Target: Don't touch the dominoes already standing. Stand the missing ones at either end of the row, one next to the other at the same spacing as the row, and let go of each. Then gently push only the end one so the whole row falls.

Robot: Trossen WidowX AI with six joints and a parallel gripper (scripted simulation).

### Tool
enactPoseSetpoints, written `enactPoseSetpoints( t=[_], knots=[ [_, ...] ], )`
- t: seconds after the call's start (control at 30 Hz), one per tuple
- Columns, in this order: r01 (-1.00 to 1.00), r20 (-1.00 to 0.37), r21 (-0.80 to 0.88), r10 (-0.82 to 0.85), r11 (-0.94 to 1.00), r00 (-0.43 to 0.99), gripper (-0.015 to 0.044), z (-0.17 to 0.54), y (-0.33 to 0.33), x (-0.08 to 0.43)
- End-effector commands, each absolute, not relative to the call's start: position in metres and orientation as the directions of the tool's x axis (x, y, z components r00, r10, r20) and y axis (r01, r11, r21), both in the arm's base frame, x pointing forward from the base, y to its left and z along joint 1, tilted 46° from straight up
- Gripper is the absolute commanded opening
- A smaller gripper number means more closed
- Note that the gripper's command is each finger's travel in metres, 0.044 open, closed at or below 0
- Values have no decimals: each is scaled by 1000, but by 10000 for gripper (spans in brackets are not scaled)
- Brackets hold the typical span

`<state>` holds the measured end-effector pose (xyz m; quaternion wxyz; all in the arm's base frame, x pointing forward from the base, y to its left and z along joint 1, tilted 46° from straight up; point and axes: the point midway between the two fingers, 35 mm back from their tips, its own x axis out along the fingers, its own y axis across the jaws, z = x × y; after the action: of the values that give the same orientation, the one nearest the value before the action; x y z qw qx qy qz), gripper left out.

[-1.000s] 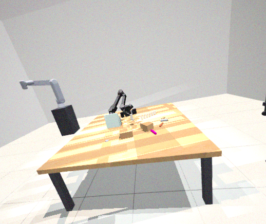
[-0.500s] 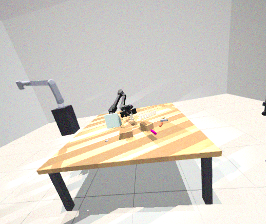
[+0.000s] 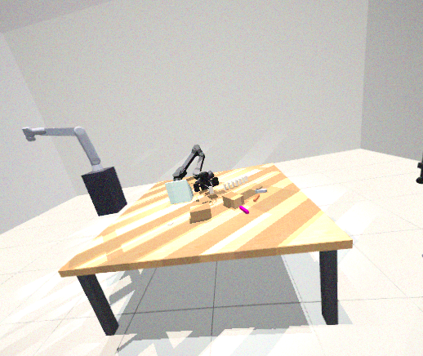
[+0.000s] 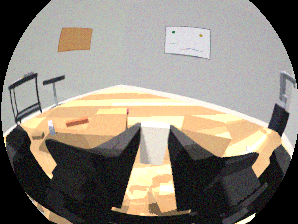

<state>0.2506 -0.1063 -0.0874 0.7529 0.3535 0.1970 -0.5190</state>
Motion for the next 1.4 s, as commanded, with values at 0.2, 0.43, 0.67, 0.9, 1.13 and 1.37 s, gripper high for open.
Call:
enactPoseSetpoints(
  t=[0.2,0.43,0.67,0.9,1.13,1.37],
  knots=[
    [924,-664,322,-646,208,377,107,-112,-83,253],
    [923,-658,320,-650,215,380,107,-129,-66,251],
    [920,-653,324,-652,220,386,107,-138,-58,250],
    [920,-653,324,-652,220,386,107,-138,-58,250],
    [920,-653,324,-652,220,386,265,-138,-58,250],
    [920,-653,324,-652,220,386,440,-138,-58,250]
  ],
)
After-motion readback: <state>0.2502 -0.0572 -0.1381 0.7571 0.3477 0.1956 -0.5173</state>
